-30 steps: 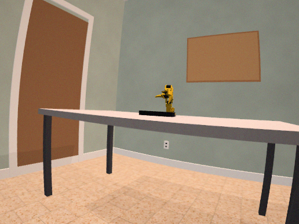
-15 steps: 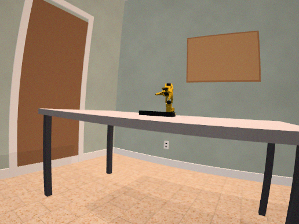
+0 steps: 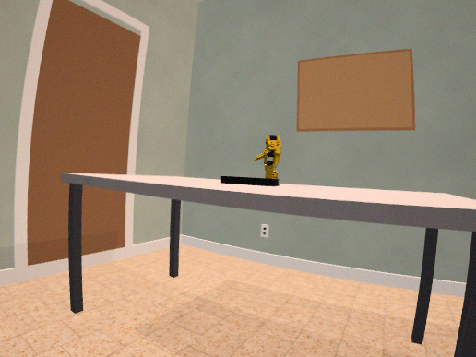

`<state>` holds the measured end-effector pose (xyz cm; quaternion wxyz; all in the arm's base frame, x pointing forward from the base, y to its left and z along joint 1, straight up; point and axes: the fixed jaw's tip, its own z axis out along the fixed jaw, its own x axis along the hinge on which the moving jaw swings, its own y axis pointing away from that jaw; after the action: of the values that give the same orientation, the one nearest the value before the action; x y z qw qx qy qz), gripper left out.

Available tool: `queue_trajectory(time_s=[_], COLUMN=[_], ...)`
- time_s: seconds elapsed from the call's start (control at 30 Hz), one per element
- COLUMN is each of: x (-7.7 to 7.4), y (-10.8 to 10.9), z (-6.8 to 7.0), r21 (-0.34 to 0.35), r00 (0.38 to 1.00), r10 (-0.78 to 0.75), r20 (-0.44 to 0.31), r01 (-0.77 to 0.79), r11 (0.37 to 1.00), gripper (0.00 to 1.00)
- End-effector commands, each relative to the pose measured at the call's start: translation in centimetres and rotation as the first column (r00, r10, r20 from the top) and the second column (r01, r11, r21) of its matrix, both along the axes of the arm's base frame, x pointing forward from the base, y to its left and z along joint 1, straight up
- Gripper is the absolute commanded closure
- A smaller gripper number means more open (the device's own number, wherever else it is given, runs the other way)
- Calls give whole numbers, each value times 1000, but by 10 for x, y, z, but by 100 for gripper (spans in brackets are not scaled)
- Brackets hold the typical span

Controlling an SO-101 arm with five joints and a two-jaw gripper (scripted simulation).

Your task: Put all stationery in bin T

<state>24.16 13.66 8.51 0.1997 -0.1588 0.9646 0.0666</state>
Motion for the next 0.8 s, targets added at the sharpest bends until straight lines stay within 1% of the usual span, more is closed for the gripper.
queue_trajectory(time_s=[0.0, 0.13, 0.2, 0.27, 0.33, 0.43, 0.77], x=[-34, -66, -78, -85, -85, -90, -90], y=[4, 0, -3, -5, -5, -6, -6], z=[1, -10, -13, -15, -15, -17, -17], r21=[-66, -137, -157, -168, -168, -175, -175], r00=[986, 942, 918, 900, 900, 888, 887], r10=[154, 274, 313, 338, 338, 353, 354], r20=[-67, -196, -243, -275, -275, -295, -297], r01=[-158, -303, -356, -391, -391, -413, -415], r11=[985, 943, 921, 905, 905, 894, 893], gripper=[45, 61, 66, 70, 70, 72, 73])
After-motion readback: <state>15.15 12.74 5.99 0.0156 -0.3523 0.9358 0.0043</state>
